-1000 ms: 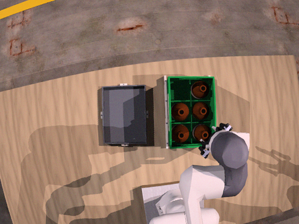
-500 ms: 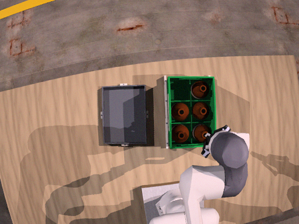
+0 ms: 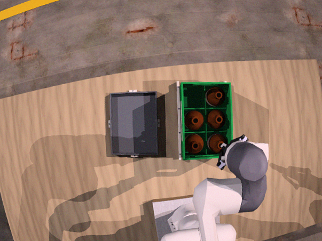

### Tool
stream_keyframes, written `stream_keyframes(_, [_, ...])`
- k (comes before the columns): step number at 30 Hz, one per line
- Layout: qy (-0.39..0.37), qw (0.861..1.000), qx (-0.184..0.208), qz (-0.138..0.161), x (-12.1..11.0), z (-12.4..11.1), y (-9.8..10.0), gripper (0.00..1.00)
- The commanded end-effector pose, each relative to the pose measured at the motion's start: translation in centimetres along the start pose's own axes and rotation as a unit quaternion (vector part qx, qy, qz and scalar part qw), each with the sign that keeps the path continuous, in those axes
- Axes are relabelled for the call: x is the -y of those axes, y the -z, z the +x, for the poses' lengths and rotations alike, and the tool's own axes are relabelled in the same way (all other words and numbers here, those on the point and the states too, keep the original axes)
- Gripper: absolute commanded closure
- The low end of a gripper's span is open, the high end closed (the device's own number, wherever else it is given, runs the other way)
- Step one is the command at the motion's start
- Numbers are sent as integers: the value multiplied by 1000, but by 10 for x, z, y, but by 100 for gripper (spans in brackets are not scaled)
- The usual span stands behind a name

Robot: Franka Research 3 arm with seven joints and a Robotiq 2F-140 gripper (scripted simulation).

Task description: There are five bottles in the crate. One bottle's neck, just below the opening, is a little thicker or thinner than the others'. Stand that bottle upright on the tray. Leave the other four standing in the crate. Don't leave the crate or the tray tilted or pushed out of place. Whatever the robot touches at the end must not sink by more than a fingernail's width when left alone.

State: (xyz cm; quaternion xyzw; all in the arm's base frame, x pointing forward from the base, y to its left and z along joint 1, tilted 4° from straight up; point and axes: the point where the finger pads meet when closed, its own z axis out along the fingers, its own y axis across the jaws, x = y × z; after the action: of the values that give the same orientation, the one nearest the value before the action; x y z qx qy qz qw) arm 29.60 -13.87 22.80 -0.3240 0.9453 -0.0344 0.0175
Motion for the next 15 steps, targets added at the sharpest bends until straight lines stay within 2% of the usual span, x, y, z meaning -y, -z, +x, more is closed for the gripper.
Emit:
stream_keyframes(1, [2,1000,1,-1,-1,-1,1,90])
stream_keyframes(9, [2,1000,1,-1,-1,-2,1,90])
stream_keyframes(11, [2,1000,2,-1,-13,-18,2,90])
stream_keyframes(13, [2,1000,2,-1,-13,-18,2,90])
stream_keyframes(15, [2,1000,2,-1,-38,-45,2,90])
